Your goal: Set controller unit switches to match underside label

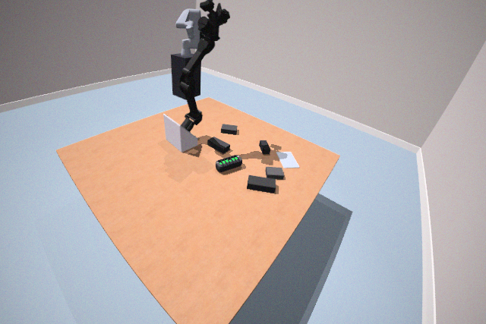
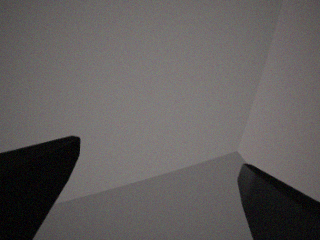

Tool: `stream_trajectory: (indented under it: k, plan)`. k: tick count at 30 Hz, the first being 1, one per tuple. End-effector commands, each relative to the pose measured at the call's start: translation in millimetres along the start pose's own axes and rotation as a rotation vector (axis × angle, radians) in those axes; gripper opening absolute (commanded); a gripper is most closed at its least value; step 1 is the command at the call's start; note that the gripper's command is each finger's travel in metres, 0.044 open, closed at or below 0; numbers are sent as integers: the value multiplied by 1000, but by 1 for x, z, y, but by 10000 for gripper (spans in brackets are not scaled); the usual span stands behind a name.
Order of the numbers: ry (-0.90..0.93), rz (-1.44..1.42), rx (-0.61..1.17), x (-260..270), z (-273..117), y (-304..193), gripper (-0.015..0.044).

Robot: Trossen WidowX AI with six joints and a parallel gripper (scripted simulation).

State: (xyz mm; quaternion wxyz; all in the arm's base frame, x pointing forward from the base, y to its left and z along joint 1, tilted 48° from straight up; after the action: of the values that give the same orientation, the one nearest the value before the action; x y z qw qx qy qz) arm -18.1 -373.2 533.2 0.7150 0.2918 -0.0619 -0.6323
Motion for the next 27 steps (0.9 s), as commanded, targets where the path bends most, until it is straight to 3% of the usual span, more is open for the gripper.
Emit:
stream_trajectory:
  k: [1,5,13,15,27]
  plan:
    - [0,0,0,0,0,0,374]
    - [-16,-18,-9,-6,1,1,269]
    - [-296,-232,15,-103,29,-4,59]
    - [-296,-227,1,-104,29,-5,6]
    - [-664,-465,48,-231,34,0,0]
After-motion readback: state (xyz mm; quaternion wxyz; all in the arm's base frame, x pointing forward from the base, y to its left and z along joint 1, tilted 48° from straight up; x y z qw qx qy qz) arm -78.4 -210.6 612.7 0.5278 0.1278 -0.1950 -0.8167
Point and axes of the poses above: the point midway between the two fingers, 35 mm back from their tips, its own z axis out along the fingers, its own x axis across the jaws, y = z × x, the point moved 9 cm from there along -z, back along the fingers, and after that the axes turned 12 degrees about z, right-handed, at the moved point
